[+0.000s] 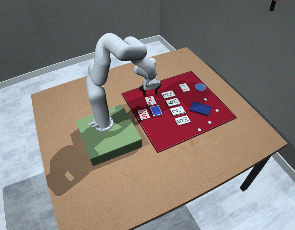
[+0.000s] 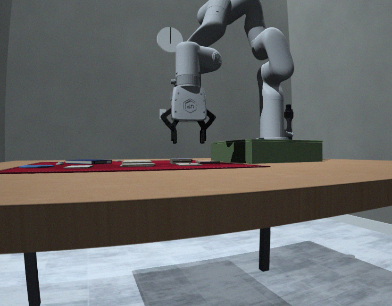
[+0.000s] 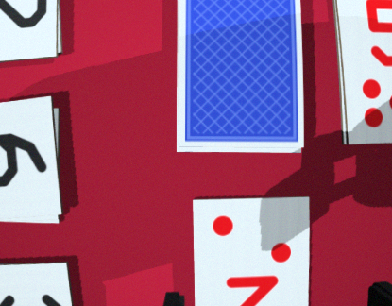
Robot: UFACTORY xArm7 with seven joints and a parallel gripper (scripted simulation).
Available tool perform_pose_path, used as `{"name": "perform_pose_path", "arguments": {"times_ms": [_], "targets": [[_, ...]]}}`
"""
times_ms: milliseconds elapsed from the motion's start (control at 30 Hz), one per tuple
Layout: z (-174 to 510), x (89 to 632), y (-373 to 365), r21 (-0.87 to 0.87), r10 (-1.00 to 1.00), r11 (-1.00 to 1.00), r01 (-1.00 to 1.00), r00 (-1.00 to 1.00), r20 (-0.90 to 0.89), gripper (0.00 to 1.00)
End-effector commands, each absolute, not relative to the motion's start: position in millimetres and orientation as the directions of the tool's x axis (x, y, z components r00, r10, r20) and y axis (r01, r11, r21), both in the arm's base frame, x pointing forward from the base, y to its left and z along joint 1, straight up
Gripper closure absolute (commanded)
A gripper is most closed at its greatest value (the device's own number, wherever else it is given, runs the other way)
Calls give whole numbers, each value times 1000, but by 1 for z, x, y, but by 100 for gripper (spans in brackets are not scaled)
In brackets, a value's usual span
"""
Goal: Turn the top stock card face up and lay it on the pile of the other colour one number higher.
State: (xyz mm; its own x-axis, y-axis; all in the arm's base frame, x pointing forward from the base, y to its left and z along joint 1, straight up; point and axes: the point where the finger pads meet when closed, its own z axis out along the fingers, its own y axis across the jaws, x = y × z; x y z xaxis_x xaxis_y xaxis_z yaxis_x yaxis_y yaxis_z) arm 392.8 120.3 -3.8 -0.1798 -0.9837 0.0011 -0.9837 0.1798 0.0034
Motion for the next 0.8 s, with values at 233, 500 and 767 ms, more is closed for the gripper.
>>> {"name": "perform_pose_path", "arguments": {"times_ms": [233,500,767], "targets": [[-24,394,120,0,-984,180,-984,-180,0,13],[-37,394,120,0,-984,180,-984,-180,0,13],[-49,394,120,0,-984,180,-984,-180,0,13]]}}
